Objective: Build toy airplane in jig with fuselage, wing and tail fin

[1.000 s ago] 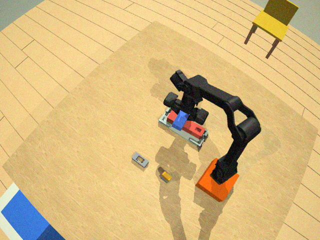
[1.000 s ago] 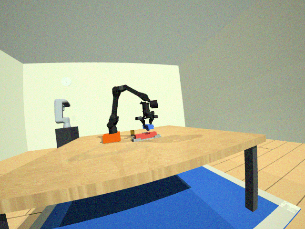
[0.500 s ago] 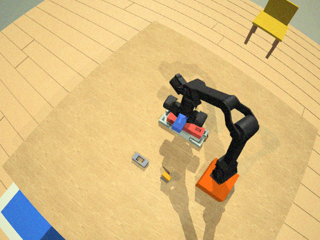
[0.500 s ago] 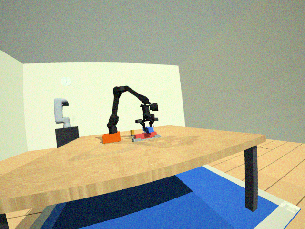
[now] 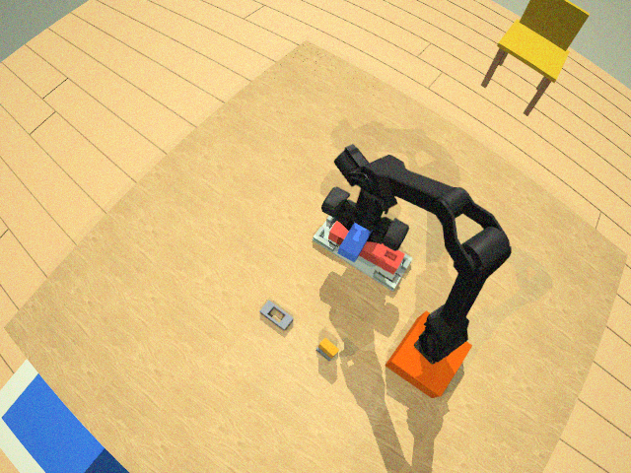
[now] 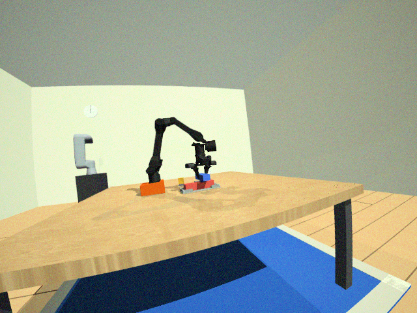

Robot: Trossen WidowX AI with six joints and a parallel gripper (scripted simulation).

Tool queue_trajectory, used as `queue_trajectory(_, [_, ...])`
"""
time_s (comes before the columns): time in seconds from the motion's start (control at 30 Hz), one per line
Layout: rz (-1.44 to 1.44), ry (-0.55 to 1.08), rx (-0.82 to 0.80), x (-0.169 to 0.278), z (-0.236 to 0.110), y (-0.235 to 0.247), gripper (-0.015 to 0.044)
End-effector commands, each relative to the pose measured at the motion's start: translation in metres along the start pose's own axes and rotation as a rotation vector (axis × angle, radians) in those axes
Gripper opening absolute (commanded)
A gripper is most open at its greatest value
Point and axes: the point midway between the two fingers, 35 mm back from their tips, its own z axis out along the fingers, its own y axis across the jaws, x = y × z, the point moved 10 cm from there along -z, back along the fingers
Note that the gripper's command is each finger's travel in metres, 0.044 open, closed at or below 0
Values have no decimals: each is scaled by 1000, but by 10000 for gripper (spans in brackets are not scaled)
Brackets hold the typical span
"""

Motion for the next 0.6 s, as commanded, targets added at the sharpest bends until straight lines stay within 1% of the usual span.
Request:
queue_trajectory(0.0, [0, 0, 0, 0, 0, 0, 115])
queue_trajectory(0.4, [0, 0, 0, 0, 0, 0, 430])
queue_trajectory(0.43, [0, 0, 0, 0, 0, 0, 440])
queue_trajectory(0.57, [0, 0, 0, 0, 0, 0, 440])
